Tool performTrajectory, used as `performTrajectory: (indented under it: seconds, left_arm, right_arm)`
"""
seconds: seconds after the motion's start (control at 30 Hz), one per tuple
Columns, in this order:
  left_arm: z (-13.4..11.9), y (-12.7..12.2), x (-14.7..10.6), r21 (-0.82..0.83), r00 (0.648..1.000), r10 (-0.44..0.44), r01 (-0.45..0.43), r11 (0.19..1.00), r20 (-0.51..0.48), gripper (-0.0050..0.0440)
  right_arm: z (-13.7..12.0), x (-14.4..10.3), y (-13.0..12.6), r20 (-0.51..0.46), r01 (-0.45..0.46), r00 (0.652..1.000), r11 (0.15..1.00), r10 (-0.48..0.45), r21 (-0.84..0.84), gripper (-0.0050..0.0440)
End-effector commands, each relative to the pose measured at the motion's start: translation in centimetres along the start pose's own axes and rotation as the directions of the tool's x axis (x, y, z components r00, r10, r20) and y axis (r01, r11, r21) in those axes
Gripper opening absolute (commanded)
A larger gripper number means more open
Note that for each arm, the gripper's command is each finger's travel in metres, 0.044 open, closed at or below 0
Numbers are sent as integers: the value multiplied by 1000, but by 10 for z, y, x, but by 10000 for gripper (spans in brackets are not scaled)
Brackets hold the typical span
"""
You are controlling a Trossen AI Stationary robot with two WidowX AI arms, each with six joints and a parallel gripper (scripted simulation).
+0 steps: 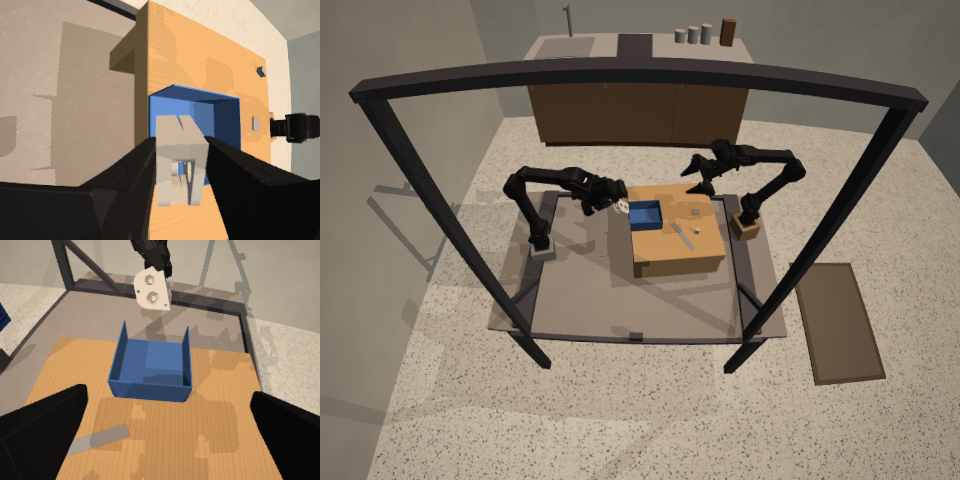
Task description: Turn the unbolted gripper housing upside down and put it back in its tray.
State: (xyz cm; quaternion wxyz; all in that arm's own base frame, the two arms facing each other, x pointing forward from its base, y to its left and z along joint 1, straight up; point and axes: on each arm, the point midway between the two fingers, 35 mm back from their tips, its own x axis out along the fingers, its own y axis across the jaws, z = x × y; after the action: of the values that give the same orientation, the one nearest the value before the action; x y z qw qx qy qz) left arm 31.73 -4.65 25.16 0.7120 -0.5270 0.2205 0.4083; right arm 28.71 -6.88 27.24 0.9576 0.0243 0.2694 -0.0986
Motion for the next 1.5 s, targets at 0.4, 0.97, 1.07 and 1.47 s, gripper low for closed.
performTrajectory:
  seconds: [0.4, 0.97, 1.07, 1.47]
  left_arm:
    - [-2, -20, 0, -13, 1000, -26, 26, 1000, -8, 119]
    - [-7, -33, 6, -14, 1000, -27, 27, 1000, -8, 119]
    - [-8, -35, 7, -14, 1000, -27, 27, 1000, -8, 119]
    - [-11, -44, 11, -14, 1000, -28, 27, 1000, -8, 119]
  right_arm:
    - [5, -4, 0, 19, -3, 1000, 1000, 3, 5, 440]
    - [5, -4, 0, 19, -3, 1000, 1000, 3, 5, 440]
    - [5, -4, 0, 19, -3, 1000, 1000, 3, 5, 440]
    - [5, -4, 0, 19, -3, 1000, 1000, 3, 5, 440]
